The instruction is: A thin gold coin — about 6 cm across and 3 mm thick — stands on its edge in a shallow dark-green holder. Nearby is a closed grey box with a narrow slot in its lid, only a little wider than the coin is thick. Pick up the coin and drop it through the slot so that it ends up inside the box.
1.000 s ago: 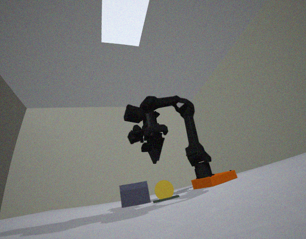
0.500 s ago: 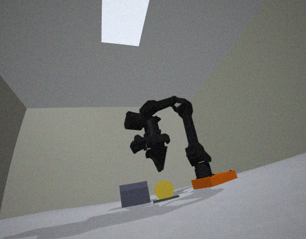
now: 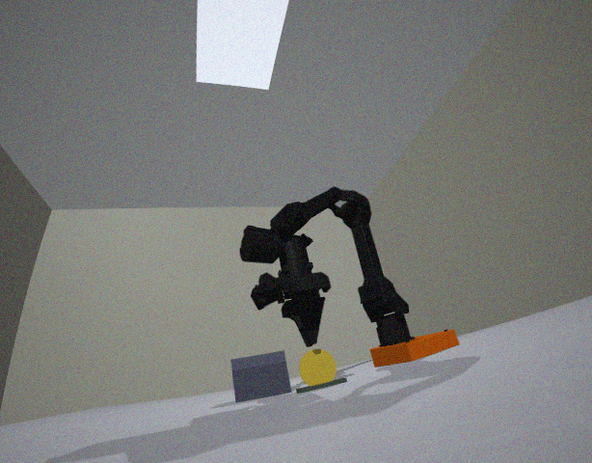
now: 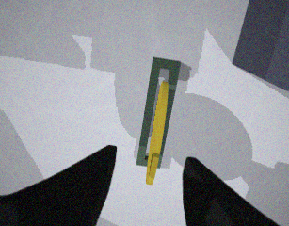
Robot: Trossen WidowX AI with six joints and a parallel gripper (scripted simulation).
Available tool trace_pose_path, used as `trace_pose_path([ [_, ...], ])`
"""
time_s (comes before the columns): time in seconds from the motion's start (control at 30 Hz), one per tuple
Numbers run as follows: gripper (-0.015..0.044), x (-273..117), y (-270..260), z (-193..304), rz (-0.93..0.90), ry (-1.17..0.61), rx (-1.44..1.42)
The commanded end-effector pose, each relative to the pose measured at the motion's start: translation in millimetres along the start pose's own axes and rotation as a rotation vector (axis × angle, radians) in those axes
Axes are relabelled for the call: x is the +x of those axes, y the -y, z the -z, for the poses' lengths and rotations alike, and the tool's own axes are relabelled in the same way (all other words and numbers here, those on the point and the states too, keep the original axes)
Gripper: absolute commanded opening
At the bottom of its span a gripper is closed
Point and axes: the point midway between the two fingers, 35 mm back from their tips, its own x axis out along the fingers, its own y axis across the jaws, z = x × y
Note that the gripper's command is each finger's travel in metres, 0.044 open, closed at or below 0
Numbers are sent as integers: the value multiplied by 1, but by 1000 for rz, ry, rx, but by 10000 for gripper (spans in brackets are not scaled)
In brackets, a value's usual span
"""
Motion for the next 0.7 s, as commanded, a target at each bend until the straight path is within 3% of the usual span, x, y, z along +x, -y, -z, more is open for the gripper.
trace_pose_path([
  [0.0, 161, 9, 2, 2, 8, -11, 4],
  [0.67, 161, 41, 2, 2, 8, -11, 4],
])
